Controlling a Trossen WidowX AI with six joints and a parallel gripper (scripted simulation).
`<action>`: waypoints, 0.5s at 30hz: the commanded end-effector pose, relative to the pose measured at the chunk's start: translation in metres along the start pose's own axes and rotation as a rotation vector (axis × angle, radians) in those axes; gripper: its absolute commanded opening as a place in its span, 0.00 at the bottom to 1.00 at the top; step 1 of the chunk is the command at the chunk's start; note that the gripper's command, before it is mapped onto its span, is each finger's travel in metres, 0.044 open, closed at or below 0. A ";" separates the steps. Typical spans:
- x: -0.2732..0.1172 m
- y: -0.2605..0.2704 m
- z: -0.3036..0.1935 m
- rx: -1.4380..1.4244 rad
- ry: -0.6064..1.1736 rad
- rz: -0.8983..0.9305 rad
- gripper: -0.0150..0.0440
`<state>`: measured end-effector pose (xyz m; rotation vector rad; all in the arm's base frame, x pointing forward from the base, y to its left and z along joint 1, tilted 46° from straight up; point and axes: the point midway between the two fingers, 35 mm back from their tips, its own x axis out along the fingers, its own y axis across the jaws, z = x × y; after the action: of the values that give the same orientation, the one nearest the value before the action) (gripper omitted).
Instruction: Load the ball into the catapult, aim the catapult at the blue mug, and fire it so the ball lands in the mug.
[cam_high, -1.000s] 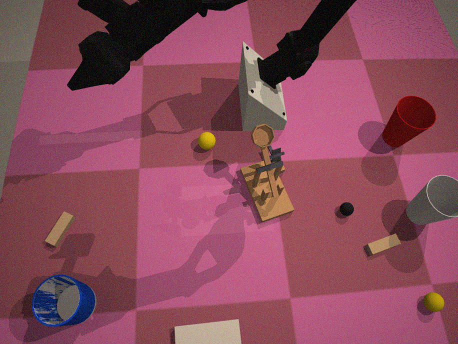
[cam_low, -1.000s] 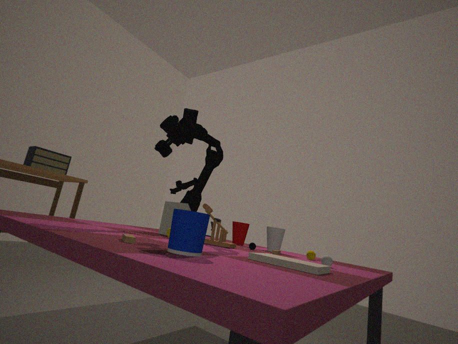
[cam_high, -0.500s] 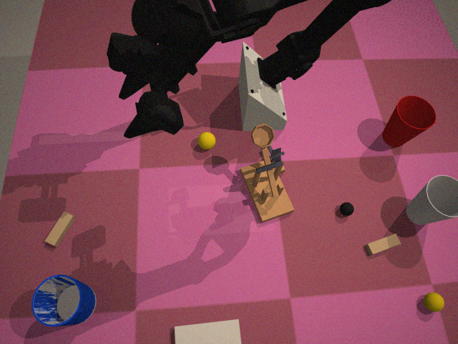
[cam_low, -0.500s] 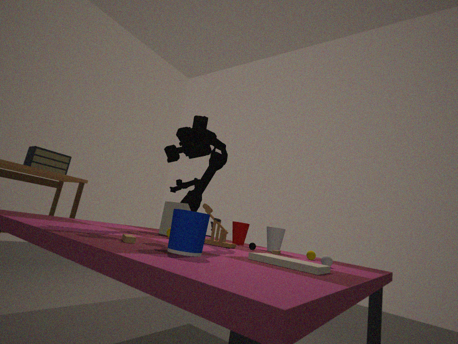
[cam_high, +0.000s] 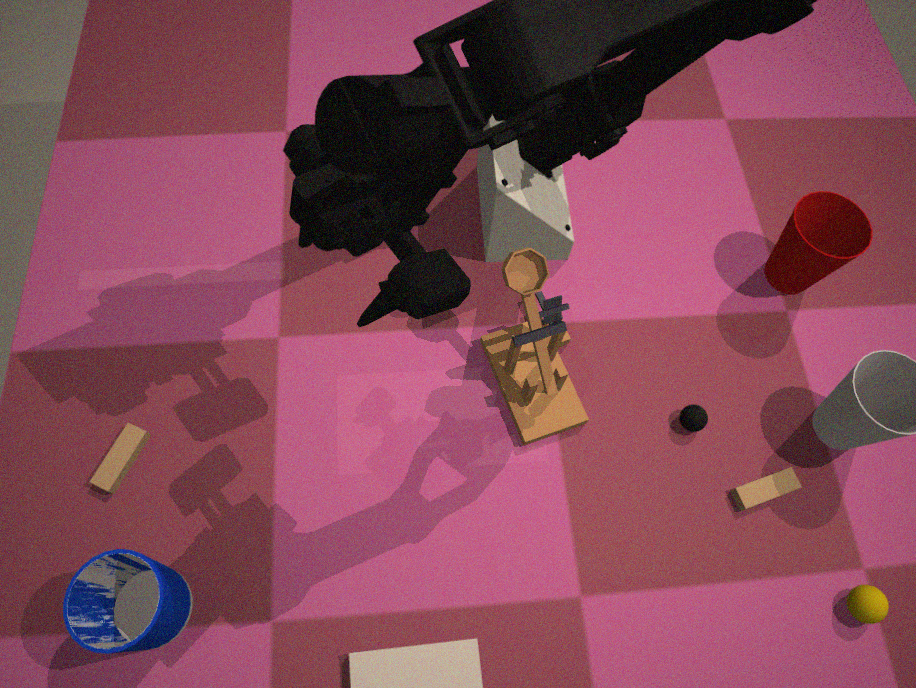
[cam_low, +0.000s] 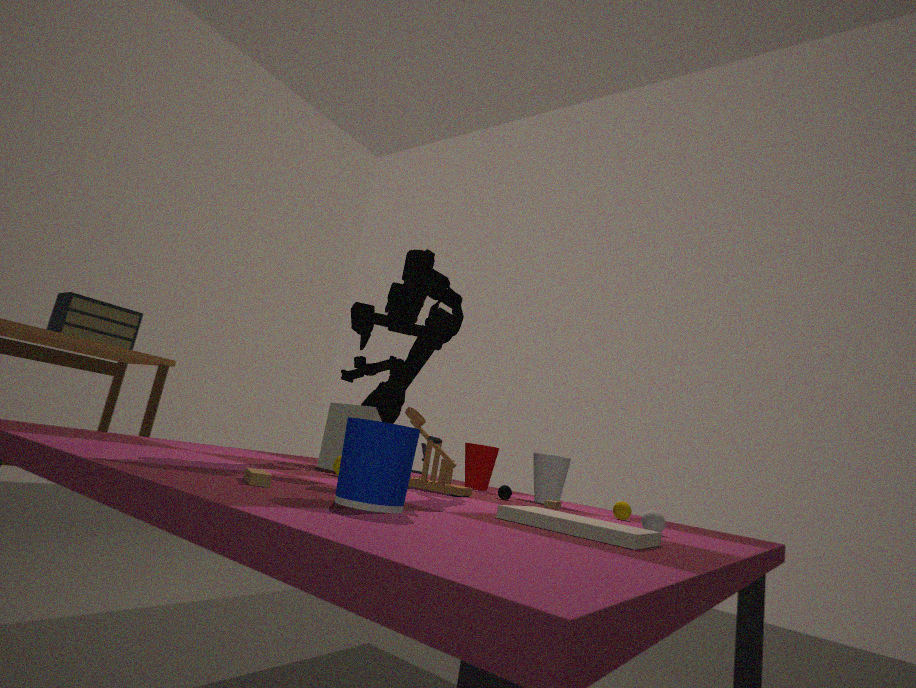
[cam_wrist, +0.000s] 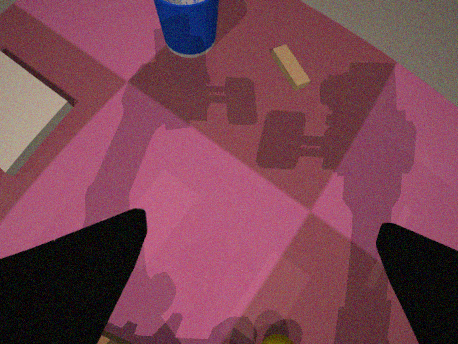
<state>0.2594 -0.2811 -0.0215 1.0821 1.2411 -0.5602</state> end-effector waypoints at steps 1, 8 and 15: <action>0.002 0.013 -0.017 -0.121 0.059 0.024 1.00; 0.003 0.036 -0.045 -0.336 0.155 0.073 1.00; 0.002 0.057 -0.075 -0.550 0.245 0.139 1.00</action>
<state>0.2720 -0.2066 -0.0043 0.8178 1.3940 -0.0715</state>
